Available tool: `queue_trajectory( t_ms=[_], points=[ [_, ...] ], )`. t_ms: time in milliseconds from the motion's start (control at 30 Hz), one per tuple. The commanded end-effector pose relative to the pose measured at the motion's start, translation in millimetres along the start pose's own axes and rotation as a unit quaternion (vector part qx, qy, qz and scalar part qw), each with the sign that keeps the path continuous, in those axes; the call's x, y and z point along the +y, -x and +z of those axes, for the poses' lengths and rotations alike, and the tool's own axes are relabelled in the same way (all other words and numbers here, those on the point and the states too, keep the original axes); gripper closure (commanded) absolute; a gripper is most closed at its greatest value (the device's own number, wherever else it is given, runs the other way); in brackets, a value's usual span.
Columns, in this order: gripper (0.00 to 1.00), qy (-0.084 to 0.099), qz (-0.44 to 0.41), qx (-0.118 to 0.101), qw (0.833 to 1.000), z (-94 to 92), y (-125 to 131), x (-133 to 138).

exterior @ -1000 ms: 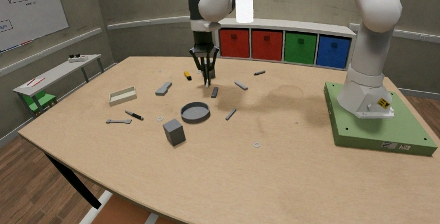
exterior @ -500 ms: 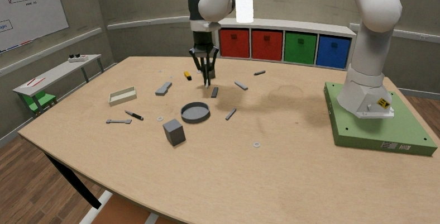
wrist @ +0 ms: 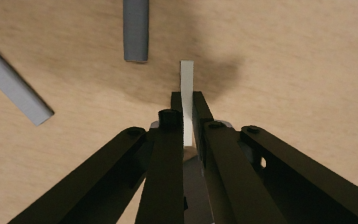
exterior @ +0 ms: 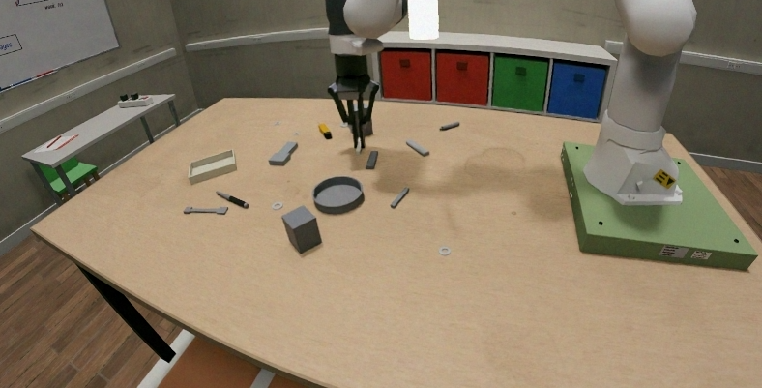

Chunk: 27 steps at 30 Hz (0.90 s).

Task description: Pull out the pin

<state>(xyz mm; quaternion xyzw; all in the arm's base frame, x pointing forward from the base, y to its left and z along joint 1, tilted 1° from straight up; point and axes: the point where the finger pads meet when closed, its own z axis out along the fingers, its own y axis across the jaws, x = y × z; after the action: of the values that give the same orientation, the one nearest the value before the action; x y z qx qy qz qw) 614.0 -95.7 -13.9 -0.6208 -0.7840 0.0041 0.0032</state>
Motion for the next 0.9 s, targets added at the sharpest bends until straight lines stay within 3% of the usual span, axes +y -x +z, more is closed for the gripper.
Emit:
queue_trajectory(
  t_ms=[0, 867],
  points=[
    [0.9, -0.002, -0.007, 0.0, 1.0, 0.6, -7.2, -0.5],
    [0.9, 0.0, 0.0, -0.001, 1.0, 0.4, -7.9, 0.4]
  ],
)
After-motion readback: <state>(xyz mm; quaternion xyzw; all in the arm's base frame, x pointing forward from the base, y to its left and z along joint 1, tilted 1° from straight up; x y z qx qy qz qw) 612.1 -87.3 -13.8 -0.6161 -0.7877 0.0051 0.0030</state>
